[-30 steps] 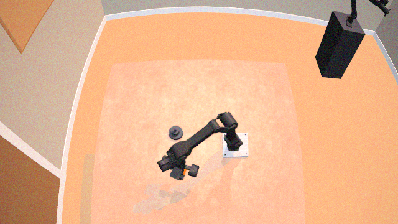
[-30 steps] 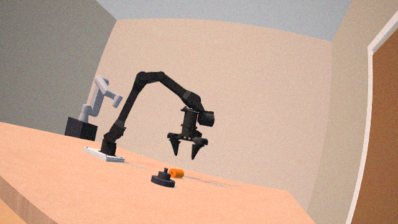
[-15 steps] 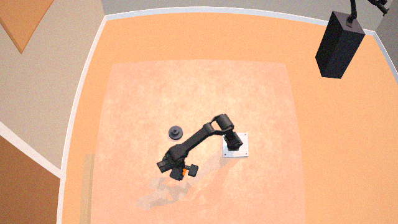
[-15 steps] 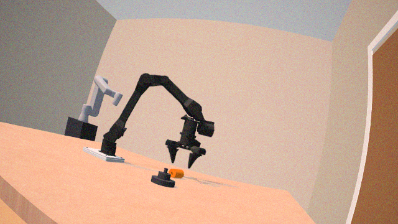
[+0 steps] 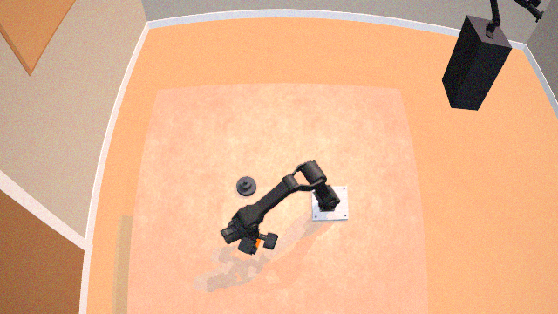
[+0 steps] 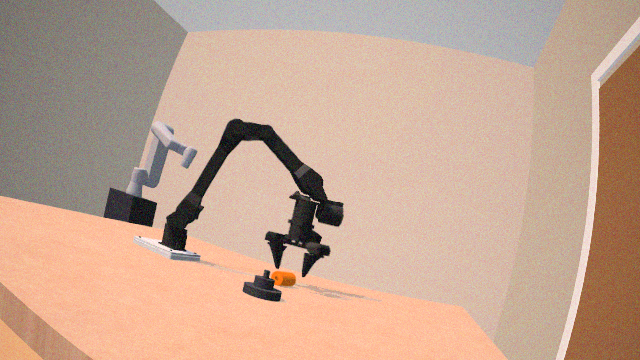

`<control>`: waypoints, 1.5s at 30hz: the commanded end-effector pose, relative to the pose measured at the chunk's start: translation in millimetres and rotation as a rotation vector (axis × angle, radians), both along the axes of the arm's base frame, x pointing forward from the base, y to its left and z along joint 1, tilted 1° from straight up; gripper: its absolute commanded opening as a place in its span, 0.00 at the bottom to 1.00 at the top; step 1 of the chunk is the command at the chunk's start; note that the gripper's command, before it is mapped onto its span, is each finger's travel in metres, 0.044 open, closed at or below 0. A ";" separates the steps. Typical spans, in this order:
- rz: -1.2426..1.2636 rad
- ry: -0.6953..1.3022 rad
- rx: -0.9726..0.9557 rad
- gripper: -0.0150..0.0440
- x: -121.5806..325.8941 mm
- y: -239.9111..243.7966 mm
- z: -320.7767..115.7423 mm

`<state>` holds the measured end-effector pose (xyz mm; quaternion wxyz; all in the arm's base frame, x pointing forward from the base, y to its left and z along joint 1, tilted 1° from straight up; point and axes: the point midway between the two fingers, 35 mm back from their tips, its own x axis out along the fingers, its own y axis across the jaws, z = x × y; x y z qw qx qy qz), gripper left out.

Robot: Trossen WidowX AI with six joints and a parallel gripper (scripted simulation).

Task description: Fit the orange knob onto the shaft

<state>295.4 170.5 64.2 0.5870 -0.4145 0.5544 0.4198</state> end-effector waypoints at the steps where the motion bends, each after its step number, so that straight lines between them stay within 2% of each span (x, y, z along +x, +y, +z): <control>1: -0.005 0.009 -0.009 1.00 -2.2 -1.7 -9.3; 15: -0.005 0.009 -0.009 1.00 -2.2 -1.3 -29.4; 23: -0.005 0.009 -0.009 0.66 -2.2 -1.3 -29.4; 30: -0.005 0.009 -0.009 0.66 -2.2 -1.3 -29.4; 39: -0.005 0.009 -0.009 0.56 -2.2 -1.3 -29.4; 45: -0.002 0.002 0.012 0.56 -2.2 -1.9 -28.0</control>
